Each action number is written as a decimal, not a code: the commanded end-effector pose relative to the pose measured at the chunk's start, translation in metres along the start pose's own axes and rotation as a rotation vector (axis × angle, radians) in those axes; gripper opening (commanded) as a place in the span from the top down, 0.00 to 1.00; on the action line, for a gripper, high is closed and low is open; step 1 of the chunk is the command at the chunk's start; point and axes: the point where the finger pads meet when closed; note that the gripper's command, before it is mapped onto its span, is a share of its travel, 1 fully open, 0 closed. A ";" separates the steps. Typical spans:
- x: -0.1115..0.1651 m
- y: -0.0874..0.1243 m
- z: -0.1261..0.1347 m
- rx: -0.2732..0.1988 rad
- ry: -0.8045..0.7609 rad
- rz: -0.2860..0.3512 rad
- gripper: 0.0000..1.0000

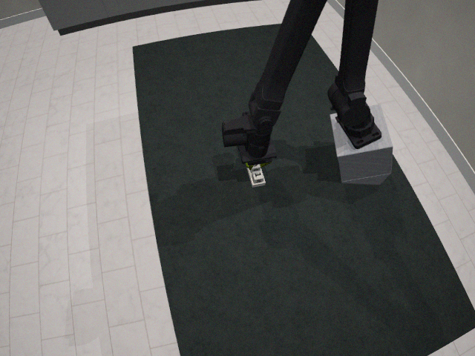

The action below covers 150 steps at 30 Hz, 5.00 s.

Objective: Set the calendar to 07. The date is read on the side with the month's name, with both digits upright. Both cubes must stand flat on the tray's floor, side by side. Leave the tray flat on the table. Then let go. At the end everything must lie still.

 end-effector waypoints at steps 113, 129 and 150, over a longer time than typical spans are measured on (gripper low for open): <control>-0.003 -0.010 0.007 -0.018 0.002 -0.002 0.74; -0.003 -0.010 0.007 -0.018 0.002 -0.002 0.74; -0.003 -0.010 0.007 -0.018 0.002 -0.002 0.74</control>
Point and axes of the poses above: the point where the finger pads meet when closed, its own y axis back along the fingers, its own z axis across the jaws, x = y × z, and after that the axes turned 9 degrees about -y, right-handed
